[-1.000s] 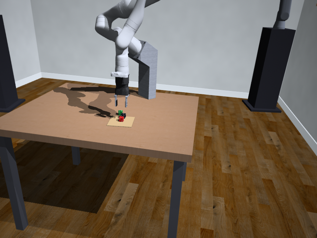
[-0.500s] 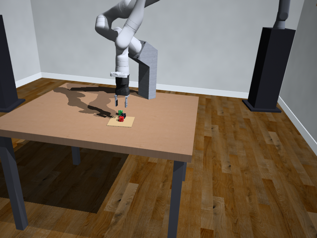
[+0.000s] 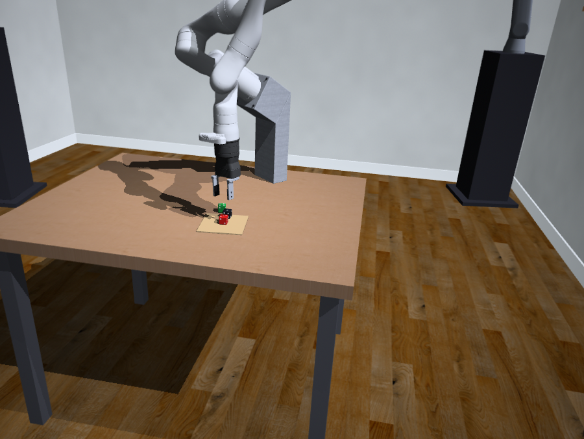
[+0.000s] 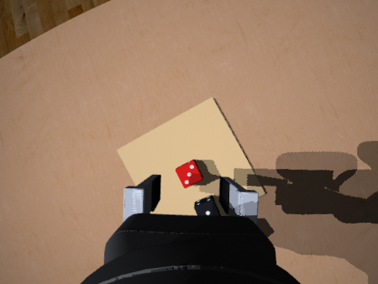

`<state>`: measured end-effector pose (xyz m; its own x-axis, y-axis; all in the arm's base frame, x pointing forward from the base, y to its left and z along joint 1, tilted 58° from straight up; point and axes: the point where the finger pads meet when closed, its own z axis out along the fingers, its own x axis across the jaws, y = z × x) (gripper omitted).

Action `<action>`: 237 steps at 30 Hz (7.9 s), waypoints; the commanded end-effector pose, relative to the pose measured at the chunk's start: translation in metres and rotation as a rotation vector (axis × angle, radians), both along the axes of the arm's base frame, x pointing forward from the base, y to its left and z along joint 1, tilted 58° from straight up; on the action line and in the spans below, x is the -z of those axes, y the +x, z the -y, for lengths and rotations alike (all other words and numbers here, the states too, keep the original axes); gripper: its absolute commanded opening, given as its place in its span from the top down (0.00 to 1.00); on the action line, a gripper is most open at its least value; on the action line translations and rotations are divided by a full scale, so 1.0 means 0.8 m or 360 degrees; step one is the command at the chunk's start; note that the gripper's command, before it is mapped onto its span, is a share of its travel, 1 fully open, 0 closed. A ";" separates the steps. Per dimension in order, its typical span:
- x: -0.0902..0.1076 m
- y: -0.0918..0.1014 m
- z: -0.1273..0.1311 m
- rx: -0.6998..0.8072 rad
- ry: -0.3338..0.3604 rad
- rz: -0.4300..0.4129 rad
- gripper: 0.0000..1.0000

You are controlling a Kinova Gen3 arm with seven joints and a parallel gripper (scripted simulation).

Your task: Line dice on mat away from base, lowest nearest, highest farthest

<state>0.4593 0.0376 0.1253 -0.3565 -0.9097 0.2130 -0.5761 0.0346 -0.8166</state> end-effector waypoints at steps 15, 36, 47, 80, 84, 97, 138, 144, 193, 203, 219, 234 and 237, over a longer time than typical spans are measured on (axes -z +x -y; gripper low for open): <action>0.014 -0.015 0.027 0.0634 0.0953 0.0496 0.00; 0.040 -0.054 0.063 0.1612 0.2238 0.1266 0.00; 0.047 -0.069 0.071 0.1921 0.2618 0.1535 0.00; 0.051 -0.079 0.076 0.2106 0.2842 0.1709 0.21; 0.051 -0.079 0.076 0.2106 0.2842 0.1709 0.21; 0.051 -0.079 0.076 0.2106 0.2842 0.1709 0.21; 0.071 -0.054 0.092 0.2109 0.2844 0.1705 0.21; 0.076 -0.049 0.095 0.2109 0.2844 0.1705 0.21; 0.089 -0.033 0.106 0.2109 0.2844 0.1705 0.21; 0.089 -0.033 0.106 0.2109 0.2844 0.1705 0.21; 0.096 -0.022 0.112 0.2109 0.2844 0.1705 0.21; 0.108 -0.005 0.123 0.2109 0.2844 0.1705 0.21; 0.109 -0.005 0.124 0.2109 0.2844 0.1705 0.21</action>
